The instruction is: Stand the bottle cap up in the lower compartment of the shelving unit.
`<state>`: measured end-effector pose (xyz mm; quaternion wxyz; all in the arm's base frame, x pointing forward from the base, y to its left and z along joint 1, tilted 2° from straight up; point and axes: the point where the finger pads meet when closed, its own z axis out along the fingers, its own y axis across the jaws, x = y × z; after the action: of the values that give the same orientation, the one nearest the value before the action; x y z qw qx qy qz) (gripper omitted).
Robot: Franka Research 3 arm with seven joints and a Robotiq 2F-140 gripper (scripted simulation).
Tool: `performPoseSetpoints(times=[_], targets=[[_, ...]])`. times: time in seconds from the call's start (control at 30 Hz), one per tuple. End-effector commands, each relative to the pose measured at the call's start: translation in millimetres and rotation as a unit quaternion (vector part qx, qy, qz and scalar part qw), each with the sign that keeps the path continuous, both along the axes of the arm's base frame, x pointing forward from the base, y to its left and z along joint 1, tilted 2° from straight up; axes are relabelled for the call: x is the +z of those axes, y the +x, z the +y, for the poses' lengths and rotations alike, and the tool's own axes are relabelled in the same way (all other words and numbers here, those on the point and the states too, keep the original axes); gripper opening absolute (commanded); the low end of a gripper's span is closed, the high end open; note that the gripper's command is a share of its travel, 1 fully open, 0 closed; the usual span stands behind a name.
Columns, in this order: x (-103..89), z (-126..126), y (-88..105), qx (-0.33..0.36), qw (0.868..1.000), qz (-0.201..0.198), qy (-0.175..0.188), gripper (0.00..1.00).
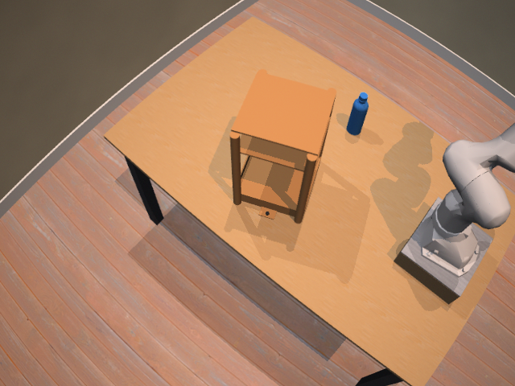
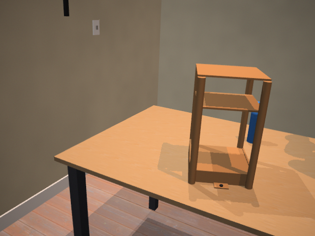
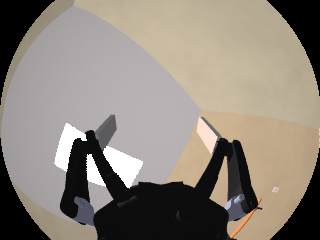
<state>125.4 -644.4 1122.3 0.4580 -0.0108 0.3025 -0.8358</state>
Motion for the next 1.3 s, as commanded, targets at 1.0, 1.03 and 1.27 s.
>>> performPoseSetpoints(times=[1.0,1.03,1.27], targets=[[6.8,44.1,114.7,0.067,0.996,0.050,-0.027,1.00],[6.7,49.0,125.9,0.074,0.995,0.056,-0.030,1.00],[4.6,70.5,172.6,0.103,0.991,0.078,-0.039,1.00]])
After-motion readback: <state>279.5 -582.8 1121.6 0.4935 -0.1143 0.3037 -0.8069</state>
